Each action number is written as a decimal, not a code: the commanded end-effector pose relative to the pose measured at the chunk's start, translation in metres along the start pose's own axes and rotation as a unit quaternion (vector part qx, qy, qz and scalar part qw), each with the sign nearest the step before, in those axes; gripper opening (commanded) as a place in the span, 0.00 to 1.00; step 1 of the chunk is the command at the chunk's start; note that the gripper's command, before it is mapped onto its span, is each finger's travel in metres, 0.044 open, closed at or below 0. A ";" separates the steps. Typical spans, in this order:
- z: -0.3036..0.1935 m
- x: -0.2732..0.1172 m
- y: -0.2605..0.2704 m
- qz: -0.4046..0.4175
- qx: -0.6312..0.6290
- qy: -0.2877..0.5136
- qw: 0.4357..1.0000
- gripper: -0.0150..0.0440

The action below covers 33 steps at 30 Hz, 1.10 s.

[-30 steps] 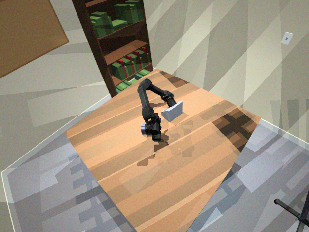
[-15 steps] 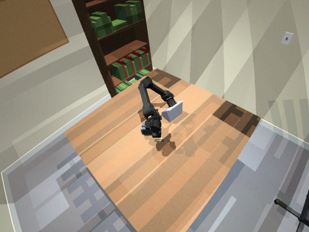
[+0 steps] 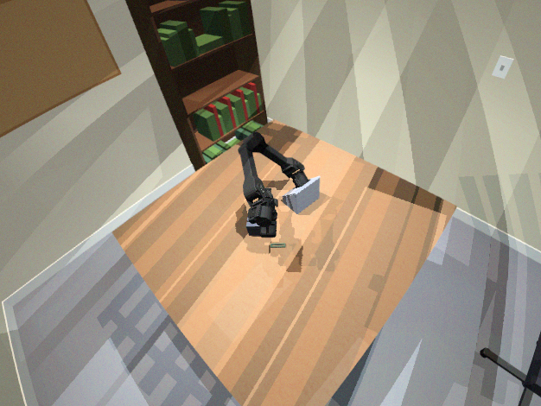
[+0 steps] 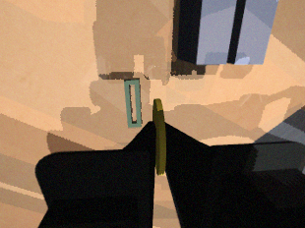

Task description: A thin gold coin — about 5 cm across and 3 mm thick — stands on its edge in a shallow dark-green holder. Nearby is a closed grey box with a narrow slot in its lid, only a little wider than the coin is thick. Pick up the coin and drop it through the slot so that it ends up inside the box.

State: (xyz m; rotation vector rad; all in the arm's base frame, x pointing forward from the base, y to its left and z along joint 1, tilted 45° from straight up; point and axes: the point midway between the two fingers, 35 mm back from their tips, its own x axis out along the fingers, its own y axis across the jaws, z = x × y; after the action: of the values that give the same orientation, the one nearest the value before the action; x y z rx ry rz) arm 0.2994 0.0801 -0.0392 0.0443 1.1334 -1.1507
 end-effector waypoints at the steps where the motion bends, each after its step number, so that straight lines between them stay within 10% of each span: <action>1: 0.007 0.000 -0.006 -0.002 -0.004 -0.001 1.000 0.25; 33: 0.074 0.001 -0.058 -0.005 -0.003 -0.004 1.000 0.25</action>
State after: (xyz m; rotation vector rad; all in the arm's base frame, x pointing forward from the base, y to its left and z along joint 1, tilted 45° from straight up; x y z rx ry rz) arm 0.3089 0.0177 0.0198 0.0386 1.1293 -1.1550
